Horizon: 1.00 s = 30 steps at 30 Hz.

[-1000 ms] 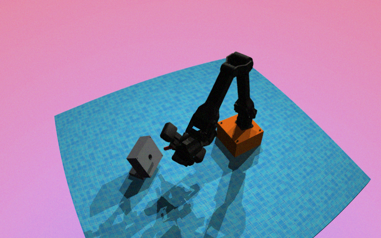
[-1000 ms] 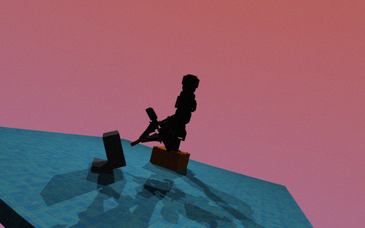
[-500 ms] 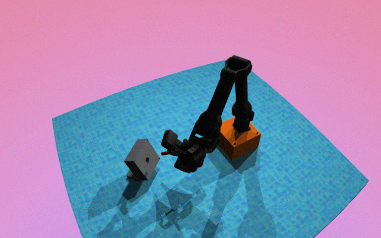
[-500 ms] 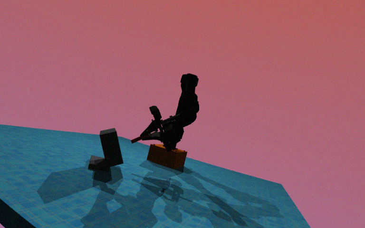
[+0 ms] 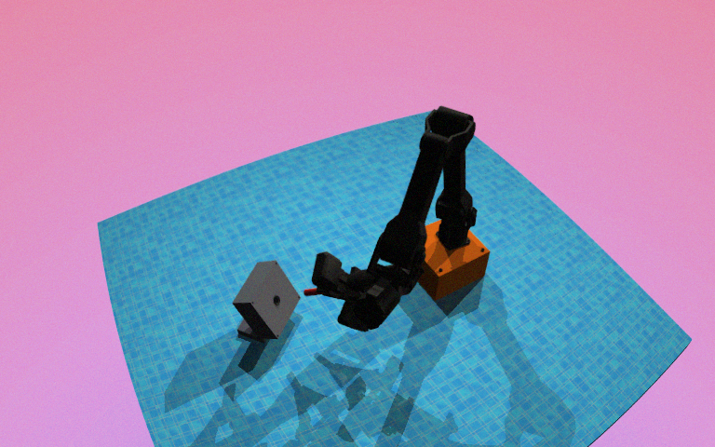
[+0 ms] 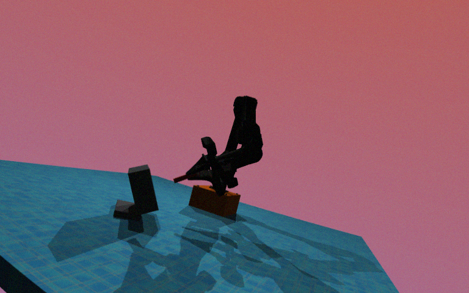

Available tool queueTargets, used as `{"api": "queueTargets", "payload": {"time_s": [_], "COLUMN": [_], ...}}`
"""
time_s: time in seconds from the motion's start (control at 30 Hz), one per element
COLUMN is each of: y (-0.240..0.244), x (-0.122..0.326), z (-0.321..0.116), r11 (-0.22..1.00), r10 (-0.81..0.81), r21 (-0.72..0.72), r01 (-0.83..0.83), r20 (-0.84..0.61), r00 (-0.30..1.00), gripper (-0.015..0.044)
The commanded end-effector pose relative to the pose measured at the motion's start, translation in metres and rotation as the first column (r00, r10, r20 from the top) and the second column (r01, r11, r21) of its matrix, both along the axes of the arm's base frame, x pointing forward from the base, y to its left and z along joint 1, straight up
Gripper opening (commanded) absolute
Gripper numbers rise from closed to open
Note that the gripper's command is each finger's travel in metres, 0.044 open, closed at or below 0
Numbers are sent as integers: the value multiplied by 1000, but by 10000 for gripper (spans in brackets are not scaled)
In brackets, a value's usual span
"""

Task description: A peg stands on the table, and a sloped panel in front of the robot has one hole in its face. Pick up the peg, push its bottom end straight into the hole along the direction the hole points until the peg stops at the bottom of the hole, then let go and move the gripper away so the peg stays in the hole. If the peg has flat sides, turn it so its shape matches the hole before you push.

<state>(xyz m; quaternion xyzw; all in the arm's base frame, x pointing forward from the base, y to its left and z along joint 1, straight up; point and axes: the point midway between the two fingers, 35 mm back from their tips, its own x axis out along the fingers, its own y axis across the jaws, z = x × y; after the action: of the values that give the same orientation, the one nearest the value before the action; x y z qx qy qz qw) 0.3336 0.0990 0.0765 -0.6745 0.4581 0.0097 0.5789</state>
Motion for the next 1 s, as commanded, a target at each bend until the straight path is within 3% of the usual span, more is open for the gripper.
{"api": "queueTargets", "payload": {"time_s": [0.0,0.97], "y": [4,7], "x": [-1,14], "z": [2,-6], "r11": [999,991], "r10": [23,98], "r21": [-26,-93], "r01": [-23,-95], "r20": [8,22], "r00": [1000,995], "gripper": [0,0]}}
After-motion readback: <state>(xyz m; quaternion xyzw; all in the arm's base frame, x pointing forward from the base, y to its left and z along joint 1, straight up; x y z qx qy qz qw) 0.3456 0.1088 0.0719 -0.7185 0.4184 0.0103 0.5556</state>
